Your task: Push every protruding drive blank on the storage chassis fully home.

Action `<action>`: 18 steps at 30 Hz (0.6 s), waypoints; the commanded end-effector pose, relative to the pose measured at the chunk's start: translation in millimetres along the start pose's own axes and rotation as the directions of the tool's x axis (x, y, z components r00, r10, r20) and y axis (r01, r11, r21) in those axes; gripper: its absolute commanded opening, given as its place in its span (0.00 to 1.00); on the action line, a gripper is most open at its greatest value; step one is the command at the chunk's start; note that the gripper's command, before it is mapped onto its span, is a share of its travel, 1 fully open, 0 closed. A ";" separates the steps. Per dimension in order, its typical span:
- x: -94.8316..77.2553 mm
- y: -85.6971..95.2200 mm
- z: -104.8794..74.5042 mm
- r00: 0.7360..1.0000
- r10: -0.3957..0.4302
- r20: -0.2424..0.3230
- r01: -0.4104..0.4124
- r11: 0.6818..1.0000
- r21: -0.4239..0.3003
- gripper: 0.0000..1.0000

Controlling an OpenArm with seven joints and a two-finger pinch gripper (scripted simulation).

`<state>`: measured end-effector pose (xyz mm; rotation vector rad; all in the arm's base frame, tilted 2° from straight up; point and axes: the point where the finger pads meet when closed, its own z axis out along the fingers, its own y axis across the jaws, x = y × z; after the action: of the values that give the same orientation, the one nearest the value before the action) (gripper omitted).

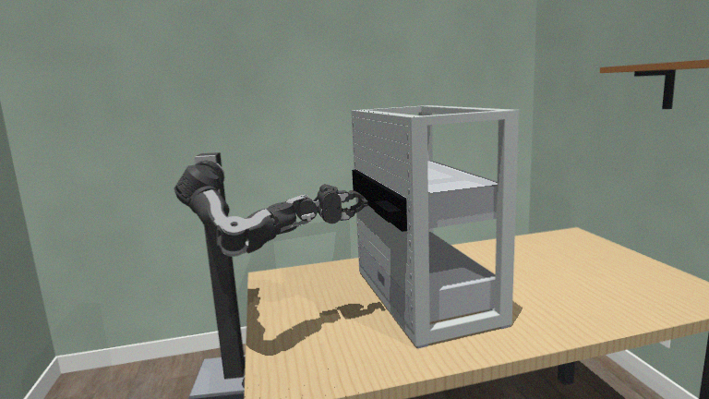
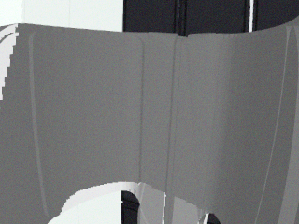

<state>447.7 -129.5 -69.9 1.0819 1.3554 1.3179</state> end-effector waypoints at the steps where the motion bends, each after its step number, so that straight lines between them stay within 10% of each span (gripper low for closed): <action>1: 0.7 -2.9 -0.3 1.000 -0.001 0.001 0.001 1.000 0.008 0.00; 18: -0.1 -4.2 2.1 1.000 -0.001 0.002 0.001 1.000 0.010 0.00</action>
<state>449.9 -130.6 -71.9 1.0896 1.3532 1.3120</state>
